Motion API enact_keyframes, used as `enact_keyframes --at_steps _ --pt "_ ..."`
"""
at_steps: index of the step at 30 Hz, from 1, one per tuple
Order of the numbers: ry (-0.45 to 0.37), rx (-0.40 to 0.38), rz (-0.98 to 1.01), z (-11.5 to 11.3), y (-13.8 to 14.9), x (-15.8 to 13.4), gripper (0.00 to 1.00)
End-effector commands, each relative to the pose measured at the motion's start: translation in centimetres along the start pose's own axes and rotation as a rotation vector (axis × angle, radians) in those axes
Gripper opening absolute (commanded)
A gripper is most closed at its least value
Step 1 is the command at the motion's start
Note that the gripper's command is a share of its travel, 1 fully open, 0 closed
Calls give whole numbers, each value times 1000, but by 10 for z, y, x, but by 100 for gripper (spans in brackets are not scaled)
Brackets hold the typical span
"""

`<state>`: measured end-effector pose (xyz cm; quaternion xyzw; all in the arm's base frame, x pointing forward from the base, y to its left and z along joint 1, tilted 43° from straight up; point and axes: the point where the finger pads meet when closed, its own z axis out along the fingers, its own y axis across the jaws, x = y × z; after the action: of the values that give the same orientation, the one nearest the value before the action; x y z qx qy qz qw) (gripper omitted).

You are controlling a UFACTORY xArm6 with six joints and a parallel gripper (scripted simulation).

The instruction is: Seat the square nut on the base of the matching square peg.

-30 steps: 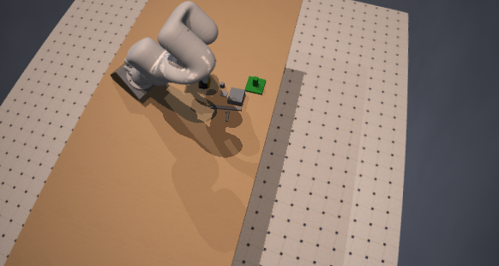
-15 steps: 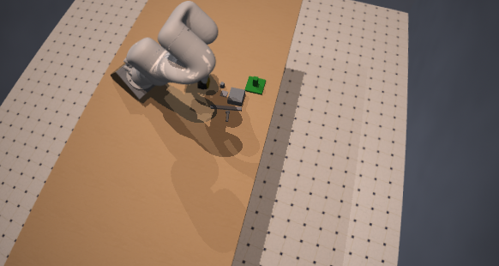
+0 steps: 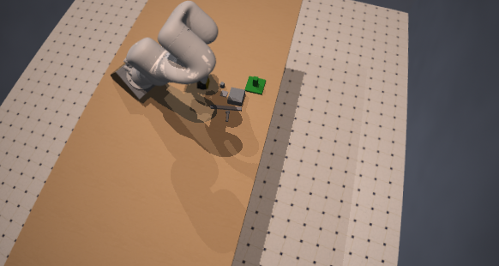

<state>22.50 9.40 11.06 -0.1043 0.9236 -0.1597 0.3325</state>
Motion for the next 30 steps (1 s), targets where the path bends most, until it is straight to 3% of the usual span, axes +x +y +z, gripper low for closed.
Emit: enact_keyframes --at_steps 1,30 --pt "0 1 4 0 0 0 0" --pt "2 7 17 -1 -1 1 0"
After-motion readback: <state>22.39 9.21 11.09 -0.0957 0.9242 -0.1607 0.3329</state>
